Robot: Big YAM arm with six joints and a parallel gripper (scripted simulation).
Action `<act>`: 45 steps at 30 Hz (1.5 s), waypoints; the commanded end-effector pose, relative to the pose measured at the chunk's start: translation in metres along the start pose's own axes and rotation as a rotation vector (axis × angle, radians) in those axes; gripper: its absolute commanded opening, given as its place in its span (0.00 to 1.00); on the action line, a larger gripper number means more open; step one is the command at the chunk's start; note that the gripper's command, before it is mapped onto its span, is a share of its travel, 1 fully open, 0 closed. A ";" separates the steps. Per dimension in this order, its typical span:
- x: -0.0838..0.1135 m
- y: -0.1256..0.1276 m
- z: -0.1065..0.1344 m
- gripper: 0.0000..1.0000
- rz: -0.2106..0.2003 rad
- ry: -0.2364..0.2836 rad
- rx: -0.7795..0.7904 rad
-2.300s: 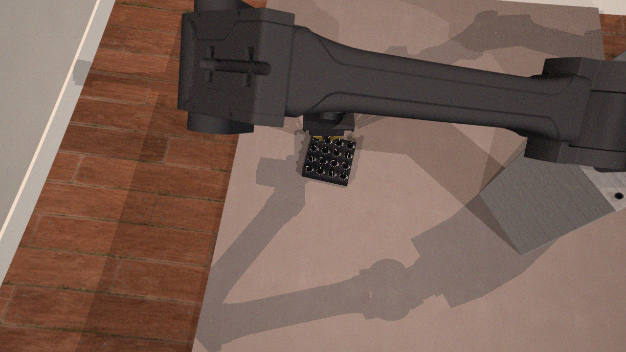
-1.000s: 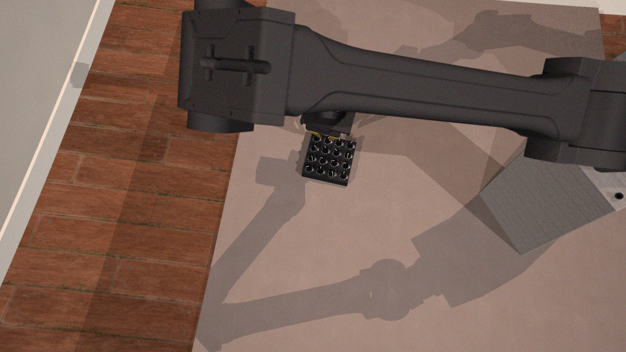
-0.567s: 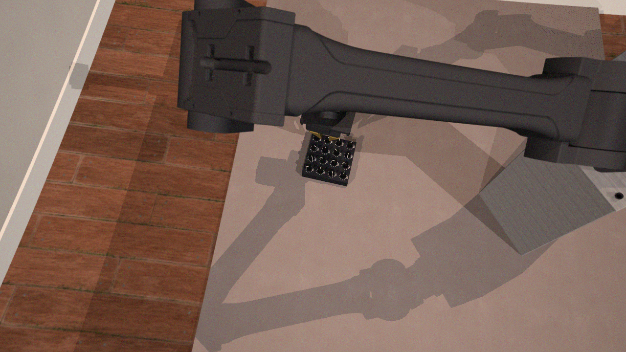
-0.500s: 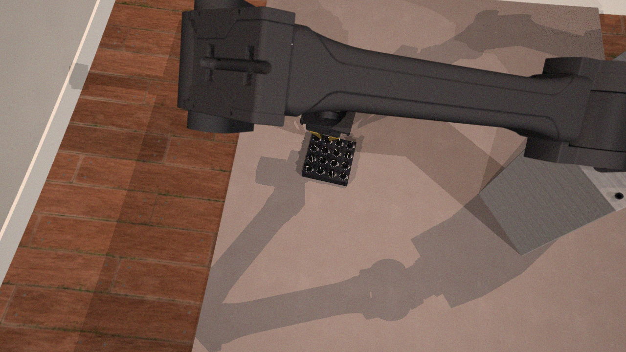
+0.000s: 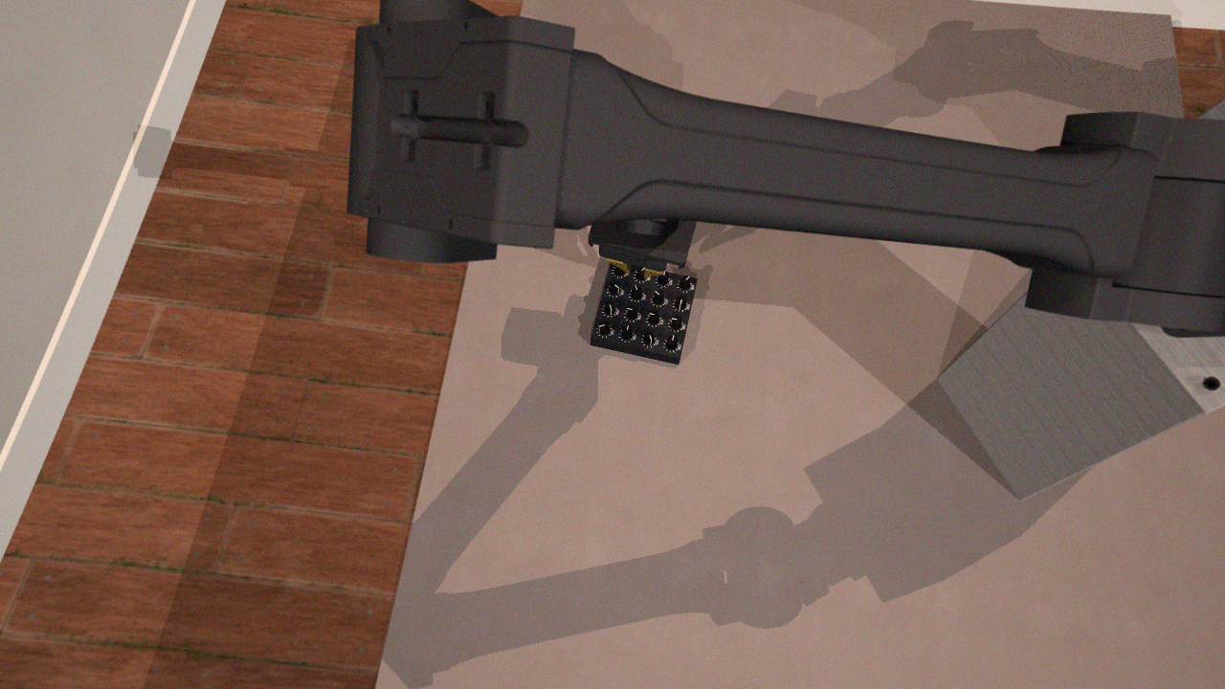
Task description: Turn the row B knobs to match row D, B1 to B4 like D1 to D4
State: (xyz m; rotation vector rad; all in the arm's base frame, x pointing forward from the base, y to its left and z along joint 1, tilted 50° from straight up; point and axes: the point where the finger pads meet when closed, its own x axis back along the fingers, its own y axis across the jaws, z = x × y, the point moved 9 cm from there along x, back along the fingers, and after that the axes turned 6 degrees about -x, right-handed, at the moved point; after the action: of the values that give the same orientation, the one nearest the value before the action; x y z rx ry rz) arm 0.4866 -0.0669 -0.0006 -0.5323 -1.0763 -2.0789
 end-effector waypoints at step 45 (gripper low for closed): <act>-0.044 -0.003 0.000 0.18 0.003 0.000 -0.006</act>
State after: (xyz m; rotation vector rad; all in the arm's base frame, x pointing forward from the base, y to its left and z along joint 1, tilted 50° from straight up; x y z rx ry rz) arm 0.5112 -0.0509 -0.0265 -0.5365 -1.0715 -2.0777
